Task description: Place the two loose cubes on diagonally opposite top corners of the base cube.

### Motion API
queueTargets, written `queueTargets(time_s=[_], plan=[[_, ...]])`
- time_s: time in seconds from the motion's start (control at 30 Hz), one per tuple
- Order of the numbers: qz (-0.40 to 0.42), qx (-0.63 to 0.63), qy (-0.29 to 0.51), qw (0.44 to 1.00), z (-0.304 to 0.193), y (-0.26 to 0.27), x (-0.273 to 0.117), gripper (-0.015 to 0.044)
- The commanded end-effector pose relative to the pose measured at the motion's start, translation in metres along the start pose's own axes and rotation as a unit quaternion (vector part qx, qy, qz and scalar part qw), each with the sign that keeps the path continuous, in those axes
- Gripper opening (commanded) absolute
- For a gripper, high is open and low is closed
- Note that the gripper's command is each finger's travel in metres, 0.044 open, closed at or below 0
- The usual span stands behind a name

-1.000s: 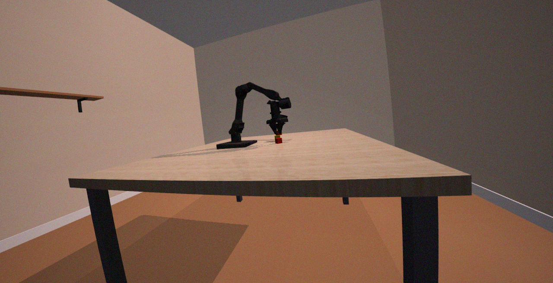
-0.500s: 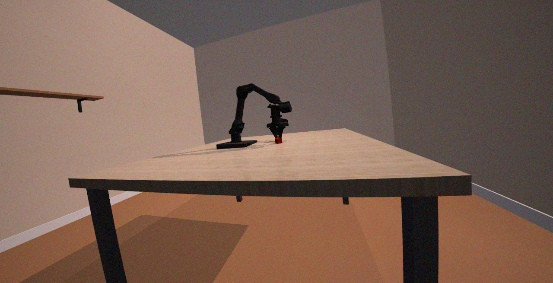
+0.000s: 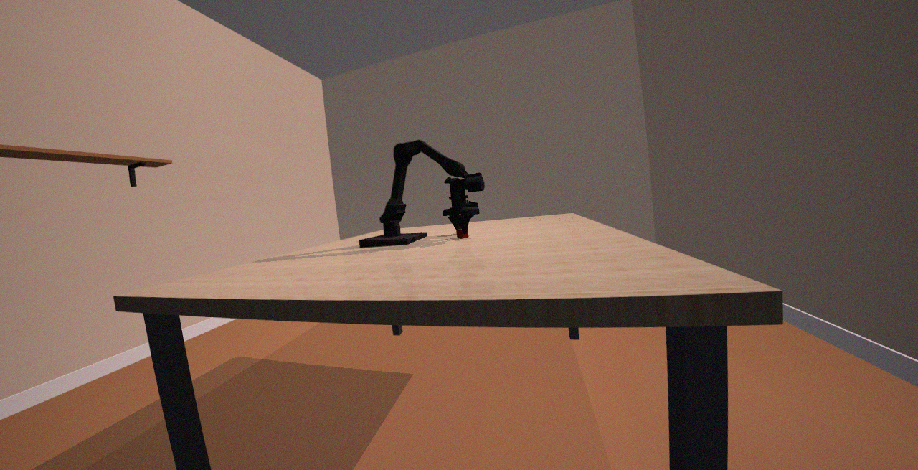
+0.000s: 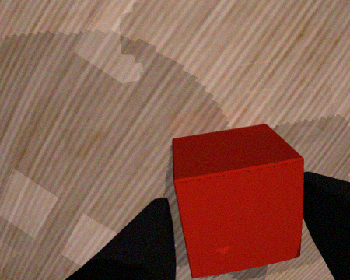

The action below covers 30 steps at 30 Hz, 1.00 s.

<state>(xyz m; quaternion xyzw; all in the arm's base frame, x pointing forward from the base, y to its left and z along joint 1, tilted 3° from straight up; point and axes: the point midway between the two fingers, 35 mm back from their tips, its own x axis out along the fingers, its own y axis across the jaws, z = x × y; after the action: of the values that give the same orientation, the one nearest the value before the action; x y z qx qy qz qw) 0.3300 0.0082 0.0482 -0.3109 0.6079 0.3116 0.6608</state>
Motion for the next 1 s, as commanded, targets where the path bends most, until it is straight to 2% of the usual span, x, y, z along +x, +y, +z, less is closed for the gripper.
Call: queueTargets(time_s=[0.0, 0.17, 0.97], plan=[[0.000, 0.002, -0.002, 1.000, 0.001, 0.000, 0.001, 0.0105], [0.000, 0.002, -0.002, 1.000, 0.001, -0.001, -0.004, 0.0105], [0.000, 0.002, -0.002, 1.000, 0.003, -0.004, -0.079, 0.0105]])
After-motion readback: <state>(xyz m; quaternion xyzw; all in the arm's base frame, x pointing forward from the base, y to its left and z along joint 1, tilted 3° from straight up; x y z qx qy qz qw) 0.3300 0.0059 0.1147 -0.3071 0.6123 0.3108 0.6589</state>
